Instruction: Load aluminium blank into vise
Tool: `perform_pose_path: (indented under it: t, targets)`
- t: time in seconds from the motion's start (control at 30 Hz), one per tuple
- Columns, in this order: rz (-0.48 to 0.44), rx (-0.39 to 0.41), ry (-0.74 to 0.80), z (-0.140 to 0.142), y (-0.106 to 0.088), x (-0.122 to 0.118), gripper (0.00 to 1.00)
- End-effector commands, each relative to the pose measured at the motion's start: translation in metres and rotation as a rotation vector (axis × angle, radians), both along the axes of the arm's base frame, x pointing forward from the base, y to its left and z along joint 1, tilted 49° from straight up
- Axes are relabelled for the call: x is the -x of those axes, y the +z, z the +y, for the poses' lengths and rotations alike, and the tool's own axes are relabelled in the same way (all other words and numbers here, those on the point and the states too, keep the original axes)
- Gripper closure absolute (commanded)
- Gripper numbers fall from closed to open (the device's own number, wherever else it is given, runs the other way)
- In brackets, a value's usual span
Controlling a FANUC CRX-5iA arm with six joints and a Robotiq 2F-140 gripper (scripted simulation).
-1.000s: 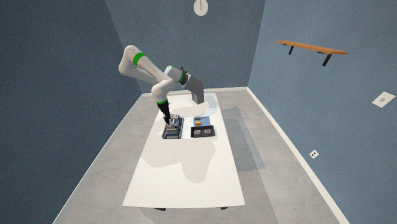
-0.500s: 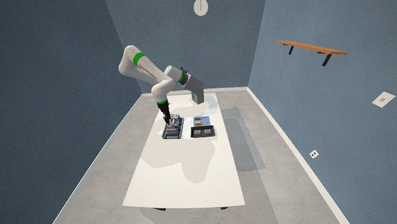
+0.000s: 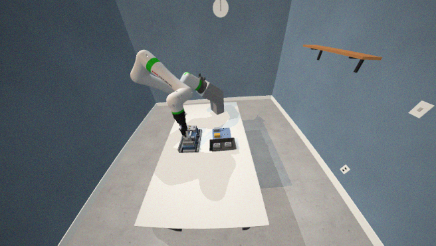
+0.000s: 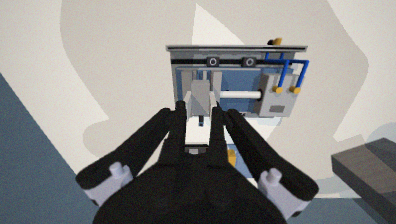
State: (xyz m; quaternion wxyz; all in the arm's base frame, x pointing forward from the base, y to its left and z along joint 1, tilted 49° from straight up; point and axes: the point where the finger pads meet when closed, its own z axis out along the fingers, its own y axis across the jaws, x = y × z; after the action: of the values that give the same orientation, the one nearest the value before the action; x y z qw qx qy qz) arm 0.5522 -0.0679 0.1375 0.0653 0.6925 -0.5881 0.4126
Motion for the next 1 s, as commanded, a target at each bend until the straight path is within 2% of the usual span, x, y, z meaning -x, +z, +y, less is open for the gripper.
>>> perform_pose_path:
  t: [0.0, 0.97]
  targets:
    - [0.000, 0.000, 0.000, 0.0000, -0.0002, -0.0003, 1.00]
    - [0.000, 0.000, 0.000, -0.0055, -0.0064, -0.0051, 1.00]
